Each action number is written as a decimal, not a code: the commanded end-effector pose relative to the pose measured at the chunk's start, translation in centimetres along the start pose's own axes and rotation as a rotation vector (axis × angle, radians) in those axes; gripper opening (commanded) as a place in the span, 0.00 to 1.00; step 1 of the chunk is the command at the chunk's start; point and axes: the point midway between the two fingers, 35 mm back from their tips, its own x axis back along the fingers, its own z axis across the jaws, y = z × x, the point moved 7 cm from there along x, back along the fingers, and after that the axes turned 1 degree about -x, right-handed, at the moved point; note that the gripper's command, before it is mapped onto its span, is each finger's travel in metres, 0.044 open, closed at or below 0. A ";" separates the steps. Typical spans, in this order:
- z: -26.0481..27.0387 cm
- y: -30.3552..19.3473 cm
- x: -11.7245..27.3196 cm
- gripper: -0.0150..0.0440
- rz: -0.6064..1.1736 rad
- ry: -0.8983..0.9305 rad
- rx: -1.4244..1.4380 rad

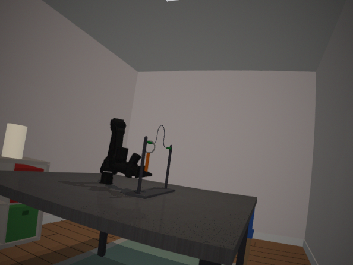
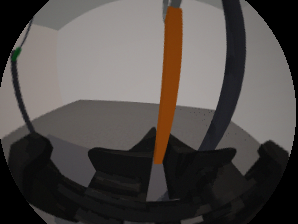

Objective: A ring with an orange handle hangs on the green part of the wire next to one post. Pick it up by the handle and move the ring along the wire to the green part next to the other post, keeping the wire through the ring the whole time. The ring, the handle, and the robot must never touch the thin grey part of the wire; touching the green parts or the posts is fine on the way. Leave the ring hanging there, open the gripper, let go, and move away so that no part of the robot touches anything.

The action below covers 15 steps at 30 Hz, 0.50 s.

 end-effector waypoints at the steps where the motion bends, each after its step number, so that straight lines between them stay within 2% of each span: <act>1: 0.0 0.3 0.0 0.00 0.000 -0.001 0.000; 15: 0.0 2.0 0.1 0.00 -0.001 -0.003 -0.001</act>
